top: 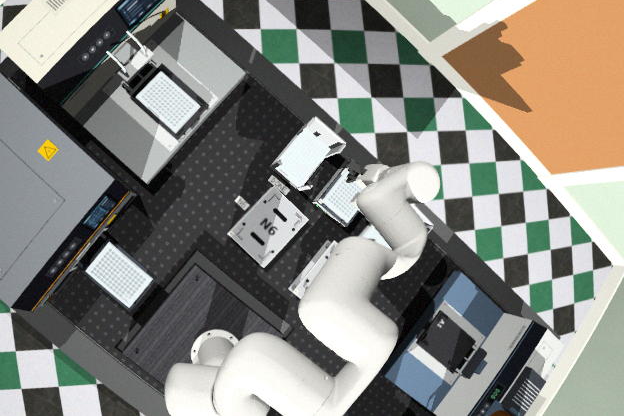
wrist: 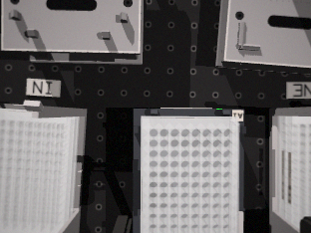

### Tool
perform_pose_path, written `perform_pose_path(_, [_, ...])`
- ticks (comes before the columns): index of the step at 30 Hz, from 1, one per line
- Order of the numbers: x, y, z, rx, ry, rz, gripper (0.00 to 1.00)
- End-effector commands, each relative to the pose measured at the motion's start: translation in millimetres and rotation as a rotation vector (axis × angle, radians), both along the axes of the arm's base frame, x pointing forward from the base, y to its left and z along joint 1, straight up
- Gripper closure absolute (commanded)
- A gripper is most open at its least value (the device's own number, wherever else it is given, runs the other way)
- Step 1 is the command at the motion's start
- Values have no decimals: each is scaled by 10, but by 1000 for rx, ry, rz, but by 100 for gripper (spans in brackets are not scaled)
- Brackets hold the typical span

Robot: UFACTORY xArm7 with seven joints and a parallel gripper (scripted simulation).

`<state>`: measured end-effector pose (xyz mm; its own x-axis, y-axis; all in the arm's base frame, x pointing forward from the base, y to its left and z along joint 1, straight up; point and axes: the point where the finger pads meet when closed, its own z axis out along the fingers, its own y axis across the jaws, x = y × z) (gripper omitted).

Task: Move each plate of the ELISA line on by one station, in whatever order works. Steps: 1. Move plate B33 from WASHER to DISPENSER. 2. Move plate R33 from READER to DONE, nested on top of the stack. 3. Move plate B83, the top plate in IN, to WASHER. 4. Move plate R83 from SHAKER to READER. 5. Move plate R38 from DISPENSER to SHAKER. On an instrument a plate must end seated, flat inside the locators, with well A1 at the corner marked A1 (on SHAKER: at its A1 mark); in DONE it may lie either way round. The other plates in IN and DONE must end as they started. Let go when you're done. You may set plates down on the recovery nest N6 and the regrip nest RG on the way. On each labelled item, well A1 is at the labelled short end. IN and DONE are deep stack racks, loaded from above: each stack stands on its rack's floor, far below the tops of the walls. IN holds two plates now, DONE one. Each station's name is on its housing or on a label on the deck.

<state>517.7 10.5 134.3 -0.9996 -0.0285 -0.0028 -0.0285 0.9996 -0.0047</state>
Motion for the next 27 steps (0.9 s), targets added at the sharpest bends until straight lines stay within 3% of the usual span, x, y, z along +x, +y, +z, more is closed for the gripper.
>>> perform_pose_path(1, [12, 0, 45, 0, -4, 0, 0])
perform_pose_path(27, [11, 2, 366, 0, -4, 0, 0])
